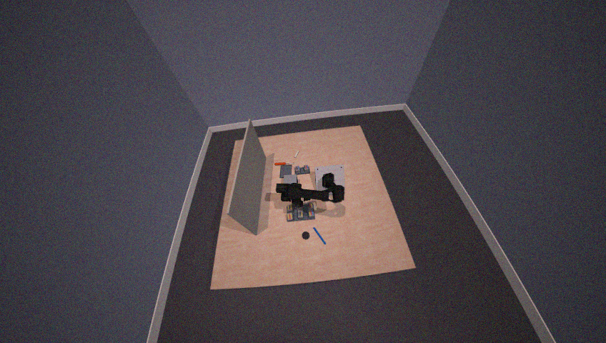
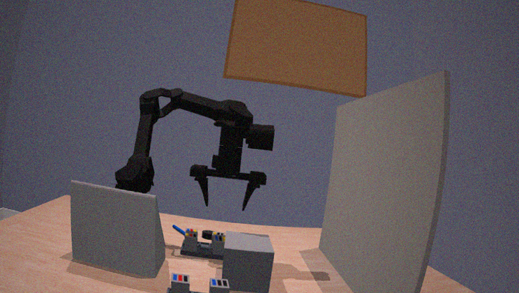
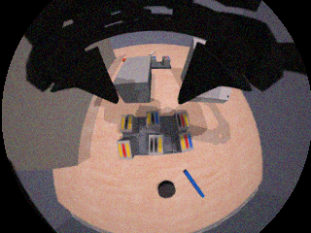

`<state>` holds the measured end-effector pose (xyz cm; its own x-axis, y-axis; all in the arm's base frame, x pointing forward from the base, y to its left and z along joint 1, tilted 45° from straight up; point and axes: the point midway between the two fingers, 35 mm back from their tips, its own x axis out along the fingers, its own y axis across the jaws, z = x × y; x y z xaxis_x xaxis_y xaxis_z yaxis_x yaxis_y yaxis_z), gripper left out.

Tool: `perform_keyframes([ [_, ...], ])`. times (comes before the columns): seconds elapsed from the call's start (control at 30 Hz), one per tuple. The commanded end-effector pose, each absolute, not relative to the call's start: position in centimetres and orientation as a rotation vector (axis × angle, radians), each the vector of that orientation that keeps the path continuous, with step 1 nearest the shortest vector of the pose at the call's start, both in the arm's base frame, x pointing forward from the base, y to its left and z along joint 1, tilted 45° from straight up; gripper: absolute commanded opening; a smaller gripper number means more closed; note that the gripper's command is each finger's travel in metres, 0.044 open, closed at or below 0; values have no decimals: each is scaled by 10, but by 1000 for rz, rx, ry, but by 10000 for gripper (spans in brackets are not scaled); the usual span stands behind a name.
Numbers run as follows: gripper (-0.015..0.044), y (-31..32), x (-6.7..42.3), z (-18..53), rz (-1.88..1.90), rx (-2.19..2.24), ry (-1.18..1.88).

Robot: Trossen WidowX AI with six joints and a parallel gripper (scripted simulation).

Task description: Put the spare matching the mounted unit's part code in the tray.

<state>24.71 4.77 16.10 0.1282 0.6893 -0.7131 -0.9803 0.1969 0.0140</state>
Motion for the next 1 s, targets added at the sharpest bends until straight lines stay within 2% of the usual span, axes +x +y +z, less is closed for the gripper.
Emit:
perform_keyframes([
  [0.0,440,55,235,162,1344,-620,594],
  [0.1,440,55,235,162,1344,-620,594],
  [0.27,309,73,247,140,1344,-621,593],
  [0.3,300,77,249,135,1344,-620,592],
  [0.97,300,91,255,119,1344,-623,594],
])
